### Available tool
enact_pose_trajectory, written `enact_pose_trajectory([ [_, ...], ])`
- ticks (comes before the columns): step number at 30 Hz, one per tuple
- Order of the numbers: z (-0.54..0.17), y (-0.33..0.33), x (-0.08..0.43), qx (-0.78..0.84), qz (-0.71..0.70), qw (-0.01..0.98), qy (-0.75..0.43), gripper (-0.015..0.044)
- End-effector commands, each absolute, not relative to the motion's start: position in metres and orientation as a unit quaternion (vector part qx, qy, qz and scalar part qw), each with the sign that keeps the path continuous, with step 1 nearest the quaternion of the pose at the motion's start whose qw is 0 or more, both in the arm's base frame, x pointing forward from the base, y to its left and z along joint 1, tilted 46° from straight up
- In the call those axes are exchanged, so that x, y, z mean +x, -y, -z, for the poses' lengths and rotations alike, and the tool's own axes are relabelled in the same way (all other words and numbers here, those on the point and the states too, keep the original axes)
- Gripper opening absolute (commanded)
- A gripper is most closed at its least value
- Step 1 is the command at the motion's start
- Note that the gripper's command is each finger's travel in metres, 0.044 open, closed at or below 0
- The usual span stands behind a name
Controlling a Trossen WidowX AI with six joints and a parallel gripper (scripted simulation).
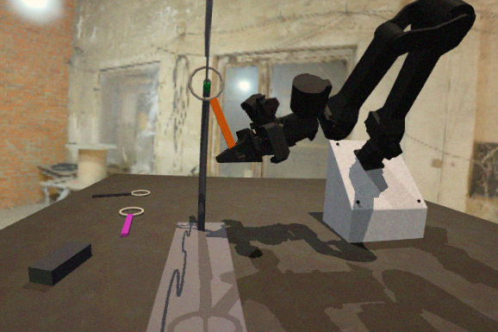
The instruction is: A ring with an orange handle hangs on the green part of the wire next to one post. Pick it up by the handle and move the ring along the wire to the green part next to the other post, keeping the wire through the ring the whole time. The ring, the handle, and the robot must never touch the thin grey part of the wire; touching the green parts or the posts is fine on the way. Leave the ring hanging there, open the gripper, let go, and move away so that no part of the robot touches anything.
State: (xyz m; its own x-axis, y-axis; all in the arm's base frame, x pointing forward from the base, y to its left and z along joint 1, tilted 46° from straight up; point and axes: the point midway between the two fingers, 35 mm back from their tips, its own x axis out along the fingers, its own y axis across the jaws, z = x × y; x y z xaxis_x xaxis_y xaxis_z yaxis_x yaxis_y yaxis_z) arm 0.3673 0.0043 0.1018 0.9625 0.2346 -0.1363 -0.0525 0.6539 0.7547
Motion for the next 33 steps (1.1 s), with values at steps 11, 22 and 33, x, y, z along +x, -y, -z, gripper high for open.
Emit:
enact_pose_trajectory([
  [11,-0.09,0.007,0.366,0.404,-0.078,0.905,-0.111,-0.015],
  [22,-0.082,0.015,0.365,0.403,-0.078,0.905,-0.111,-0.015],
  [33,-0.075,0.015,0.366,0.403,-0.078,0.905,-0.111,-0.015],
])
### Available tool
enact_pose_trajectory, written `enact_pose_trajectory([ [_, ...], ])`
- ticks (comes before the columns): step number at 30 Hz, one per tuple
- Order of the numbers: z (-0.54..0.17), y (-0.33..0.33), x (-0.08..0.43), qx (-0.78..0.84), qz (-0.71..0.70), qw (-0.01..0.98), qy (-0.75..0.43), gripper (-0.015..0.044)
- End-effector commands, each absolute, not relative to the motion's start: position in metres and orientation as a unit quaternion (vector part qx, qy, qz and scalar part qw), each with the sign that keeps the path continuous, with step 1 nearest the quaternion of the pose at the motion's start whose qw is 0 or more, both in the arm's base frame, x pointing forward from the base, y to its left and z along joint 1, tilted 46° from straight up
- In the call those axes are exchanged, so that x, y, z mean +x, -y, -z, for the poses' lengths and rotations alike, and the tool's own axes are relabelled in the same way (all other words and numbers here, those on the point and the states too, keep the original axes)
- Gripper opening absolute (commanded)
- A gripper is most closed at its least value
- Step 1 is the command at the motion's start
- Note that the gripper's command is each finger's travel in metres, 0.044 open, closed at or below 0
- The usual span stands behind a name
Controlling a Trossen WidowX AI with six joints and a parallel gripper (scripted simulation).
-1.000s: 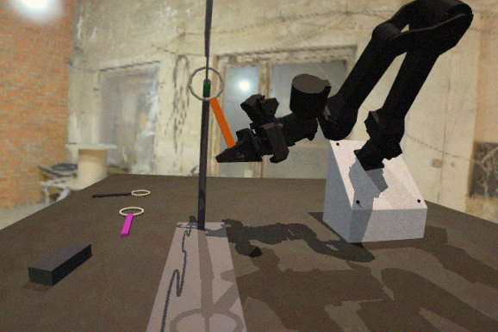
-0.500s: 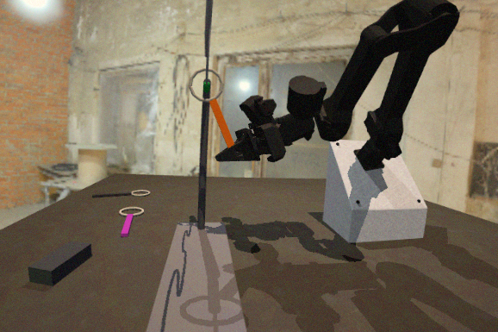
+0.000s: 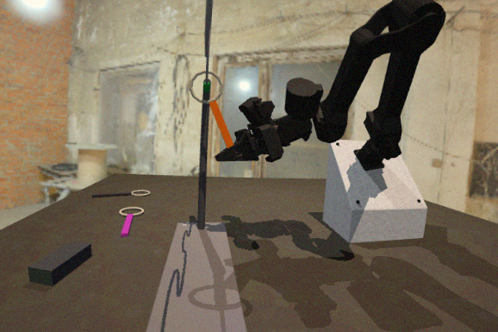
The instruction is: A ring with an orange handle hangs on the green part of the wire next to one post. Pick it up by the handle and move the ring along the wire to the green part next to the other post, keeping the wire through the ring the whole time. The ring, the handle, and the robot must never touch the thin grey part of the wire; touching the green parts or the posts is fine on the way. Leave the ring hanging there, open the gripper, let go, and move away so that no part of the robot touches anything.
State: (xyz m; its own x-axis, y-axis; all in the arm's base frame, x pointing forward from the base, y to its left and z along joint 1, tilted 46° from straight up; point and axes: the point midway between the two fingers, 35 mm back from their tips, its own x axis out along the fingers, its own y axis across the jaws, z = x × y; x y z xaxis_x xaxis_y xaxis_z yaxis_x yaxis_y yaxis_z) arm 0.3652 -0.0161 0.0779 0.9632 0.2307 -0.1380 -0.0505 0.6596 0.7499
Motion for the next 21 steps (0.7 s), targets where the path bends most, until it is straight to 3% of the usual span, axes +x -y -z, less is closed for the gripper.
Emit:
enact_pose_trajectory([
  [1,-0.0739,0.0136,0.3659,0.403,-0.078,0.905,-0.111,-0.015],
  [21,-0.0641,0.0038,0.3674,0.404,-0.078,0.905,-0.111,-0.015],
])
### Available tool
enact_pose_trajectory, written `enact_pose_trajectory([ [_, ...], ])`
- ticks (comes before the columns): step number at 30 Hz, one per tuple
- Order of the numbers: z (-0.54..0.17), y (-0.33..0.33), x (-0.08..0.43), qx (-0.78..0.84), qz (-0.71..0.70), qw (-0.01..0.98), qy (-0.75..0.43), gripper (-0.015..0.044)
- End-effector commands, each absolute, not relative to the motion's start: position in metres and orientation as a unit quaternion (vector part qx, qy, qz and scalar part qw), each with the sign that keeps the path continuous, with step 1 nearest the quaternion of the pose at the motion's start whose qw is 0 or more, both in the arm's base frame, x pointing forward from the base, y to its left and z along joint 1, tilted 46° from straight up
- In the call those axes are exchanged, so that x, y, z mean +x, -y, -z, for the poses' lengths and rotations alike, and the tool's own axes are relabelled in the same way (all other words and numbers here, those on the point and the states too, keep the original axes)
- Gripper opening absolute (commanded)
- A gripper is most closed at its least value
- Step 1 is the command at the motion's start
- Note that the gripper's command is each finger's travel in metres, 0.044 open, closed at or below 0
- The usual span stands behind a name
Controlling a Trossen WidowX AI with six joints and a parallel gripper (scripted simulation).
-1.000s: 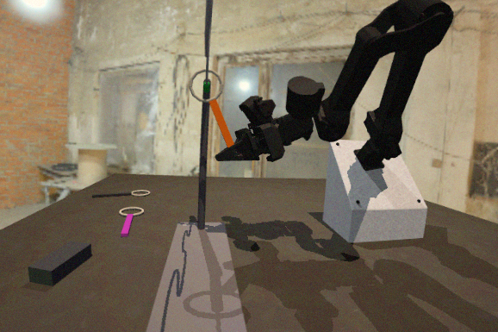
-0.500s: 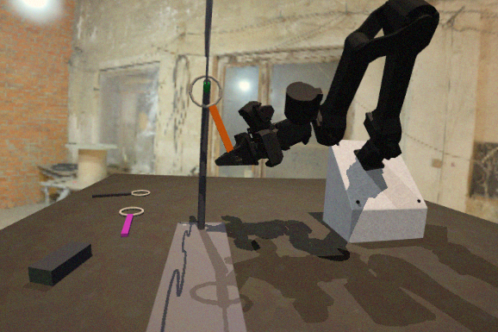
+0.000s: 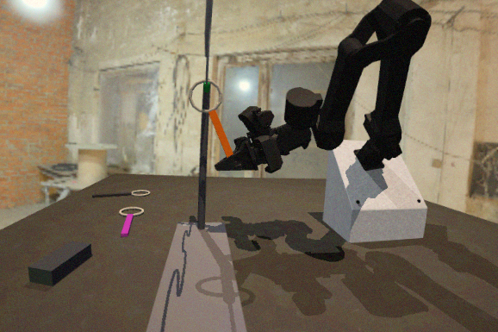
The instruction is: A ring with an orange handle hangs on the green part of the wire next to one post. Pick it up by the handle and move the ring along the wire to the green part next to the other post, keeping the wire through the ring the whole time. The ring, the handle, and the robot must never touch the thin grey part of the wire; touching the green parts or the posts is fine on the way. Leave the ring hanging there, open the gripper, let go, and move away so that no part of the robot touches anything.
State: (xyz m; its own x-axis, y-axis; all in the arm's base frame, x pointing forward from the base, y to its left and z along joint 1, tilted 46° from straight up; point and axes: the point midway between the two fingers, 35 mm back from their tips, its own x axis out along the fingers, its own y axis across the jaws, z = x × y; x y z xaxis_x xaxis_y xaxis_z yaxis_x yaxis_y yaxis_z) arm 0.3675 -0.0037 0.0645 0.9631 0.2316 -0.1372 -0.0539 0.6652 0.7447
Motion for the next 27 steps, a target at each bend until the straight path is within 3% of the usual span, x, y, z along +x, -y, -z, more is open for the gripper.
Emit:
enact_pose_trajectory([
  [1,-0.064,0.004,0.367,0.404,-0.078,0.905,-0.111,-0.015],
  [10,-0.064,0.004,0.367,0.404,-0.078,0.905,-0.111,-0.015],
  [22,-0.065,0.004,0.366,0.401,-0.079,0.906,-0.111,0.016],
  [27,-0.067,0.009,0.351,0.398,-0.079,0.907,-0.112,0.016],
])
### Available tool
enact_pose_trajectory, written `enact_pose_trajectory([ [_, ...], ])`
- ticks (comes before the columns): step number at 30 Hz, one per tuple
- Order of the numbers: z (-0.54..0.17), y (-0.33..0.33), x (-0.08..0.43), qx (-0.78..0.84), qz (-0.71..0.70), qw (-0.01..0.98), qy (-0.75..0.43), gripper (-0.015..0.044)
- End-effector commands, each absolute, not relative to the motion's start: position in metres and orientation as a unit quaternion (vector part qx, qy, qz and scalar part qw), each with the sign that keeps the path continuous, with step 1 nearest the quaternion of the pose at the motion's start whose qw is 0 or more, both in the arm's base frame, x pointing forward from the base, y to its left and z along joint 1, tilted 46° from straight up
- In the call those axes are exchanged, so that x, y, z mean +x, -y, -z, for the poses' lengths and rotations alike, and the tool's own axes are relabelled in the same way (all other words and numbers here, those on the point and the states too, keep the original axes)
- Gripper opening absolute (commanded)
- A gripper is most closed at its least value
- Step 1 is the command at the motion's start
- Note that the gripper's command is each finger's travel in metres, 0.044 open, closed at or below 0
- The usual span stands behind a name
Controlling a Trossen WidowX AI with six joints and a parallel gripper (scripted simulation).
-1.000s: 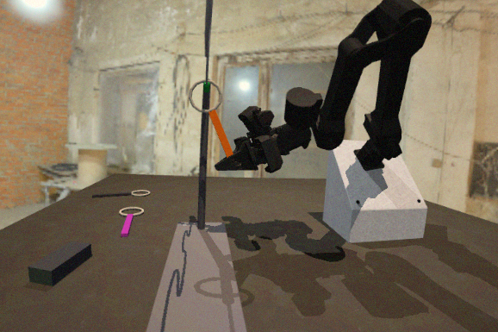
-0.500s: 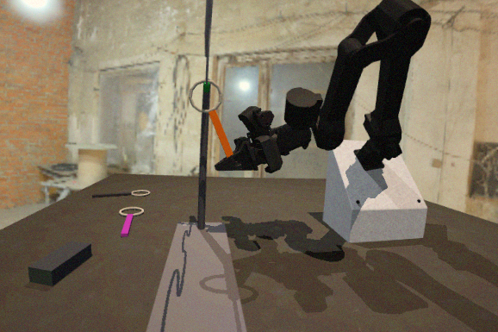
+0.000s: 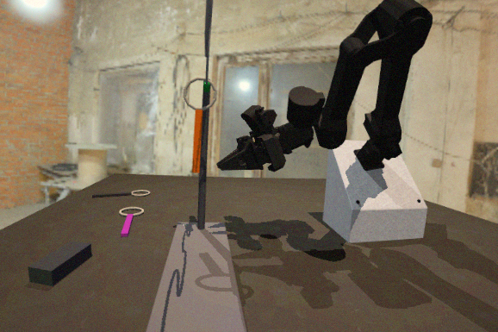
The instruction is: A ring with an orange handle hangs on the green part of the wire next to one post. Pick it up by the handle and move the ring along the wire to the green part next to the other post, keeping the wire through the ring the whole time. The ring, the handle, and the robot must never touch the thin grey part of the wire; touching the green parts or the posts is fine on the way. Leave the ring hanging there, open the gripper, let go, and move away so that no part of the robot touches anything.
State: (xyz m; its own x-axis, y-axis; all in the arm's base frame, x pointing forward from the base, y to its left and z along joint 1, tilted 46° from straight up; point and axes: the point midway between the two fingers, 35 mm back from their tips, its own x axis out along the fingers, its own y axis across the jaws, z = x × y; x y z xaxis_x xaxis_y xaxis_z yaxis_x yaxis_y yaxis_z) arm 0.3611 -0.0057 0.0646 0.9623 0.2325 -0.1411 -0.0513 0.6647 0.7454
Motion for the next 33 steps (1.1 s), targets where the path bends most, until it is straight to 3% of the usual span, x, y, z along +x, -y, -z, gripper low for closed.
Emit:
enact_pose_trajectory([
  [1,-0.067,0.01,0.348,0.398,-0.079,0.907,-0.113,0.016],
  [9,-0.07,0.015,0.32,0.393,-0.079,0.909,-0.115,0.016],
  [33,-0.071,0.016,0.319,0.393,-0.079,0.909,-0.115,0.016],
])
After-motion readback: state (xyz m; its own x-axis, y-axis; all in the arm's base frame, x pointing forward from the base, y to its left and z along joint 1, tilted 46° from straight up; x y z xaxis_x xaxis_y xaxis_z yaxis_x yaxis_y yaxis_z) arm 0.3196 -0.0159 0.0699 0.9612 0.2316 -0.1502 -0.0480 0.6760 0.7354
